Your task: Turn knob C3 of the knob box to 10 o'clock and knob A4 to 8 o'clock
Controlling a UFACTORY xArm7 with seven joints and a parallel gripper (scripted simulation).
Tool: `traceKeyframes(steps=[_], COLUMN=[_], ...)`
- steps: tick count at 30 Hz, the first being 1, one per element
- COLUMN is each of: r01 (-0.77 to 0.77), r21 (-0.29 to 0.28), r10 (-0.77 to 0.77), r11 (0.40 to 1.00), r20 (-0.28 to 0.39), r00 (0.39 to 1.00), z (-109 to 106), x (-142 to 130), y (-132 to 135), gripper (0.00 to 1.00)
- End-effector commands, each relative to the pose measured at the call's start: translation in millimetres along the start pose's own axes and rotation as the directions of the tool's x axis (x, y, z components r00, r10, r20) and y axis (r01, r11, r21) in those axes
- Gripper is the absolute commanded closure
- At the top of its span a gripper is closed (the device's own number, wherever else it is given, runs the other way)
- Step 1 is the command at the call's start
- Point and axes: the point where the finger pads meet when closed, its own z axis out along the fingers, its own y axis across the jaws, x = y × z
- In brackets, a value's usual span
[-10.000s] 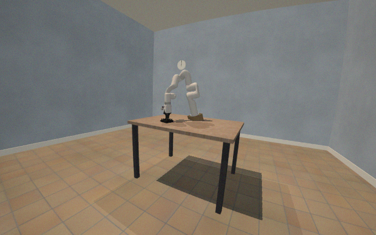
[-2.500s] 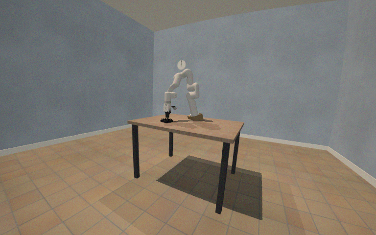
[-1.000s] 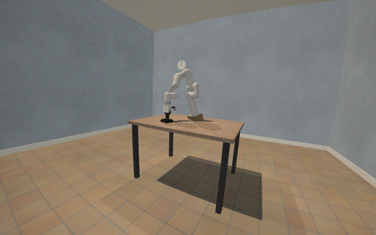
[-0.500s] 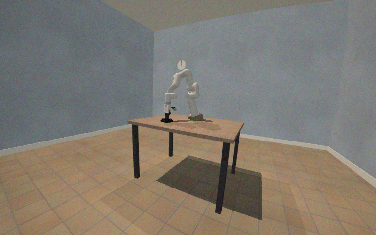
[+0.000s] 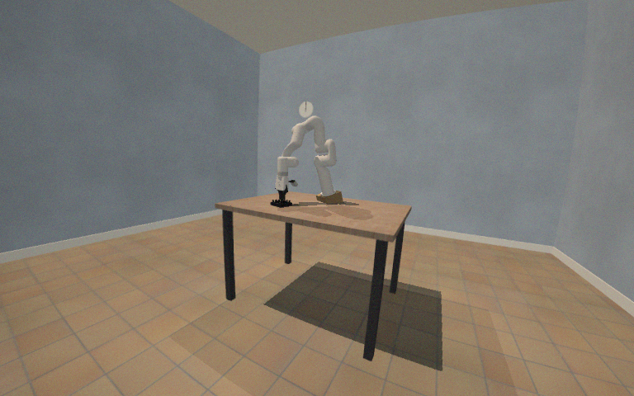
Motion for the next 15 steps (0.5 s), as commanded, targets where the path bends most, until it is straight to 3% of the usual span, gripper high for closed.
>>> traceKeyframes(steps=[1, 14, 15], r01=[0.000, 0.000, 0.000], r21=[0.000, 0.000, 0.000], r10=[0.000, 0.000, 0.000], r11=[1.000, 1.000, 1.000], r20=[0.003, 0.003, 0.003], r00=[1.000, 1.000, 1.000], z=[-0.6, -0.6, -0.6], x=[-1.1, -1.1, -1.1], y=[-0.3, -0.3, -0.3], gripper=[0.81, 0.81, 0.92])
